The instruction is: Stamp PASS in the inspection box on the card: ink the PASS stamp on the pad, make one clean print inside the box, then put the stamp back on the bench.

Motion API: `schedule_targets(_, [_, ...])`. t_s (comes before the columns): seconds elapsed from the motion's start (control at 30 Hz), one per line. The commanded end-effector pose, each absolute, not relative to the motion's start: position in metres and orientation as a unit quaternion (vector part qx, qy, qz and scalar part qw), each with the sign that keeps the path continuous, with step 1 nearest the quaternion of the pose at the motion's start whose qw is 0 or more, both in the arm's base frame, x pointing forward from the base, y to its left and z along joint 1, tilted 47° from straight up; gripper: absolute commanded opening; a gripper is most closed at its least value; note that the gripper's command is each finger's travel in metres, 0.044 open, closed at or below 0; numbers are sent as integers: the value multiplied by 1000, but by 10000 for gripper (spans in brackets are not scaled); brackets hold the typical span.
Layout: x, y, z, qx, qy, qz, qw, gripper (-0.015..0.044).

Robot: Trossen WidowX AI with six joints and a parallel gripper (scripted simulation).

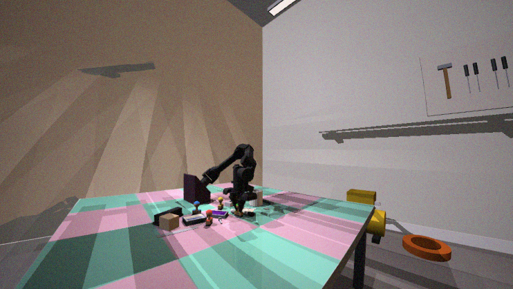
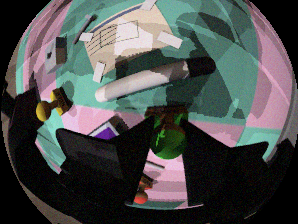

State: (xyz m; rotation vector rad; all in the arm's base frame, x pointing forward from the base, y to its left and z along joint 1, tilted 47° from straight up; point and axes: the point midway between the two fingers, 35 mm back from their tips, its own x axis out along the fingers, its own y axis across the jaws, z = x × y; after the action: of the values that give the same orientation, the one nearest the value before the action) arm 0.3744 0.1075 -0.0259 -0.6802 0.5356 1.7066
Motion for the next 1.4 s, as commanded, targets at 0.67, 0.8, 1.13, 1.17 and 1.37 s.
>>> schedule_targets(0.67, [393,31,47,-289,232,728,576,254])
schedule_targets(0.8, [393,24,53,-288,232,729,576,254])
schedule_targets(1.13, [393,24,53,-288,232,729,576,254])
schedule_targets(1.17, [393,24,53,-288,232,729,576,254])
schedule_targets(1.37, [393,24,53,-288,232,729,576,254])
